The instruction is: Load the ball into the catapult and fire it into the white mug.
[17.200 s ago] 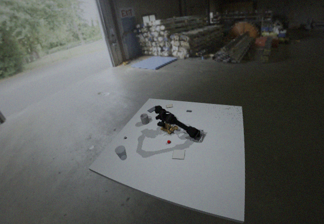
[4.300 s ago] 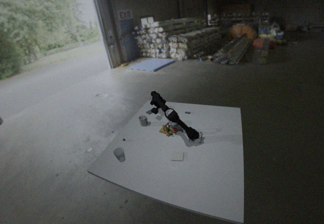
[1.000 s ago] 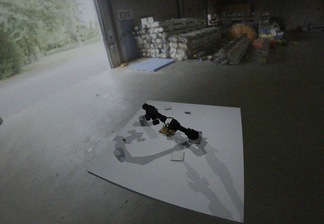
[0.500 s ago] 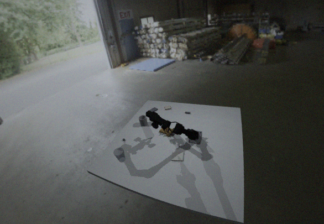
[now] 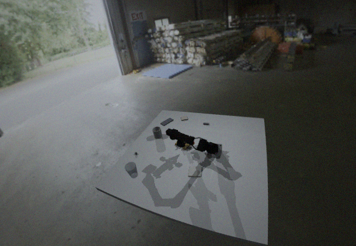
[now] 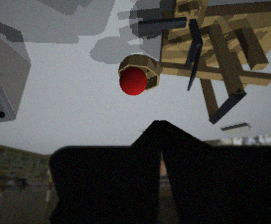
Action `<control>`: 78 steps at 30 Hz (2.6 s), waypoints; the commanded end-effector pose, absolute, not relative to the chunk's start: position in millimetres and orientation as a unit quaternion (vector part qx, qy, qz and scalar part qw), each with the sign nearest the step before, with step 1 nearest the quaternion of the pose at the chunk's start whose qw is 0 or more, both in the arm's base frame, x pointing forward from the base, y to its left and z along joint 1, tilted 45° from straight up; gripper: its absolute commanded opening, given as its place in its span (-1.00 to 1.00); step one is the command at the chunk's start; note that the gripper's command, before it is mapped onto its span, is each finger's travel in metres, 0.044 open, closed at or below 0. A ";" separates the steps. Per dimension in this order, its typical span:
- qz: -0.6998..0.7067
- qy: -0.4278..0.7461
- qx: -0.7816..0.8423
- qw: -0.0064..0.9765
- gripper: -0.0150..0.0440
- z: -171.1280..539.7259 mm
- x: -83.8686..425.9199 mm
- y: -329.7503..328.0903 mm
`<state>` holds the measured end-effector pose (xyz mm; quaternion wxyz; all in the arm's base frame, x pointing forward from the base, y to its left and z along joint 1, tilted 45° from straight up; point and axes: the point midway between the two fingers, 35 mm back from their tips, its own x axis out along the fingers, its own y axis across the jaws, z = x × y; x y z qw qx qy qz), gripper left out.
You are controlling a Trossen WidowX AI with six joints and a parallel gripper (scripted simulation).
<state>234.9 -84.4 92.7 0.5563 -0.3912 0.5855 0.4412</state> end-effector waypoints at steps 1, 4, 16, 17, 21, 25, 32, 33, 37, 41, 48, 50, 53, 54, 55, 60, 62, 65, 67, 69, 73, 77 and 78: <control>0.456 0.583 -0.406 0.536 -0.49 91.3 226.0 -82.0; 0.456 0.583 -0.406 0.536 -0.49 91.1 226.1 -81.8; 0.456 0.582 -0.406 0.537 -0.49 78.1 231.3 -69.9; 0.456 0.582 -0.406 0.537 -0.49 76.9 231.7 -68.8; 0.456 0.582 -0.406 0.537 -0.49 72.2 233.2 -64.4; 0.456 0.582 -0.406 0.537 -0.49 67.6 234.5 -59.9; 0.456 0.582 -0.406 0.537 -0.49 59.5 236.4 -51.9; 0.456 0.582 -0.406 0.537 -0.49 58.3 236.6 -50.8; 0.456 0.582 -0.406 0.537 -0.49 53.7 237.4 -46.2; 0.456 0.581 -0.406 0.537 -0.49 49.1 238.0 -41.5; 0.456 0.581 -0.406 0.537 -0.49 41.2 238.7 -33.4; 0.456 0.581 -0.406 0.537 -0.49 38.9 238.7 -31.0; 0.456 0.581 -0.406 0.537 -0.49 35.5 238.8 -27.5; 0.456 0.581 -0.406 0.537 -0.49 34.4 238.8 -26.3; 0.456 0.581 -0.406 0.537 -0.49 33.3 238.7 -25.2; 0.457 0.581 -0.406 0.537 -0.49 27.7 238.5 -19.3; 0.457 0.581 -0.406 0.537 -0.49 25.5 238.3 -17.0; 0.457 0.581 -0.406 0.537 -0.49 22.2 237.9 -13.5; 0.457 0.581 -0.406 0.537 -0.49 20.0 237.6 -11.1; 0.457 0.581 -0.406 0.537 -0.49 17.5 237.7 -8.3; 0.457 0.581 -0.405 0.538 -0.49 6.0 238.6 4.9; 0.457 0.581 -0.406 0.538 -0.49 16.0 241.7 1.1; 0.457 0.581 -0.406 0.538 -0.49 28.9 244.9 -3.9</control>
